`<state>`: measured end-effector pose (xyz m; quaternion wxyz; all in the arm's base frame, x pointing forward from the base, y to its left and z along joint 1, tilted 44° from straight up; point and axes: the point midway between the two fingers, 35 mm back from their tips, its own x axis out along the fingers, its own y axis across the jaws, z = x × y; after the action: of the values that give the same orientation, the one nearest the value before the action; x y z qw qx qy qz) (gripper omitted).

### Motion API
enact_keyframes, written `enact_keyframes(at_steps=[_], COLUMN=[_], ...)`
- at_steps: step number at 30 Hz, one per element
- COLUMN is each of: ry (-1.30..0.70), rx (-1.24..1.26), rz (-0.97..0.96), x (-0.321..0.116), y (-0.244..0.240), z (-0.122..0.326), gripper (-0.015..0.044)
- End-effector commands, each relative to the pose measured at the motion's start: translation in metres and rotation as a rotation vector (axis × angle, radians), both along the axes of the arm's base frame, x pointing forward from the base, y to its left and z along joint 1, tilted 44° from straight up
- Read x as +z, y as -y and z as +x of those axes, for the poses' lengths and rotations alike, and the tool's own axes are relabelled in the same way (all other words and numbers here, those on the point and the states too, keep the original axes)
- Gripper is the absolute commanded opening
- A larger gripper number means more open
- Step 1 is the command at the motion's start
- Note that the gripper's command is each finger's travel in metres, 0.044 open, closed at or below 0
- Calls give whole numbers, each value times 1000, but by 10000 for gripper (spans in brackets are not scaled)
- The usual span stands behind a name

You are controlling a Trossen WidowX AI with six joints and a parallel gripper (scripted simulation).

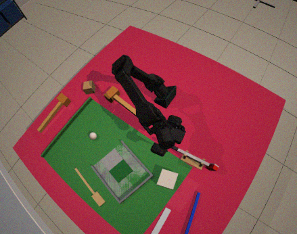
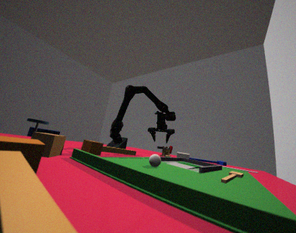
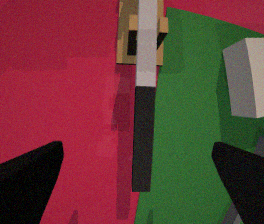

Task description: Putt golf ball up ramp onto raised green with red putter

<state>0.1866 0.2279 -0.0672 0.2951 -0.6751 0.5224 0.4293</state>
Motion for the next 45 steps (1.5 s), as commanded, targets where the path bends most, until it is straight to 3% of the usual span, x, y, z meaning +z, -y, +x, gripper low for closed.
enact_keyframes(at_steps=[1, 39, 45], ry=[15, 17, 16], rx=[-8, -8, -10], rz=[-6, -8, -4], x=[-2, -50, -49], y=[3, 47, 45], z=[5, 16, 16], gripper=[440, 440, 282])
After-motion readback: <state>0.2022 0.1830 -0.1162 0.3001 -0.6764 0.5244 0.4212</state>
